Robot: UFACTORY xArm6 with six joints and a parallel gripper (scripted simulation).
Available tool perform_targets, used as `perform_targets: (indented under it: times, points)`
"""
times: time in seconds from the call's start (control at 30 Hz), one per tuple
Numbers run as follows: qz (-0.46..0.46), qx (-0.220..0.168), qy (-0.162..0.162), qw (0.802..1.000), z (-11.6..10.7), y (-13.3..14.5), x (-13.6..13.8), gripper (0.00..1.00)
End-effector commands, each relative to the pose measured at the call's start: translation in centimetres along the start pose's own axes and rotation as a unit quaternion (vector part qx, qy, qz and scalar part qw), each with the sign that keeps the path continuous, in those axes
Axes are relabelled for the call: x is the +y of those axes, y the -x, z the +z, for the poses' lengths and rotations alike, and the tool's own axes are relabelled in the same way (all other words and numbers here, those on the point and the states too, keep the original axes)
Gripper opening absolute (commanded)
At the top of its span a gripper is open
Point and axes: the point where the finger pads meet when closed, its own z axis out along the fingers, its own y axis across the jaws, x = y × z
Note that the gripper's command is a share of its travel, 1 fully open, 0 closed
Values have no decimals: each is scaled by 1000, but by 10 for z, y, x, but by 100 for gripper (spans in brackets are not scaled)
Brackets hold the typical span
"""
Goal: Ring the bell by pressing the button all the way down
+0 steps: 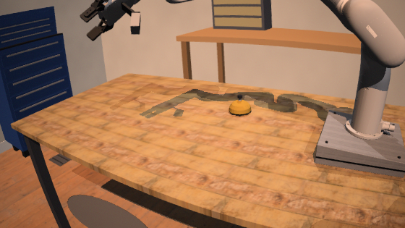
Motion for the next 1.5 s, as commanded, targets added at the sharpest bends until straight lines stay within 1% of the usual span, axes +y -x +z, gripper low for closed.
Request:
perform_targets:
  times: [0.0, 0.57, 0.63, 0.7, 0.73, 0.83, 1.03, 1.1, 1.13, 1.23, 1.47]
  points:
    - [-2, -2, 0, 1000, -2, 2, 2, 100]
    - [-2, -2, 0, 1000, -2, 2, 2, 100]
    - [3, 1, -7, 1000, -4, 0, -4, 100]
    - [19, 8, -27, 999, -13, -7, -22, 100]
    - [33, 14, -45, 998, -21, -13, -36, 100]
    - [51, 23, -68, 996, -32, -22, -57, 100]
    - [96, 42, -125, 987, -61, -48, -102, 100]
    - [96, 42, -125, 987, -61, -48, -102, 100]
    - [116, 51, -151, 980, -76, -62, -122, 100]
    - [131, 57, -171, 975, -88, -73, -137, 100]
    - [178, 77, -229, 954, -126, -111, -177, 100]
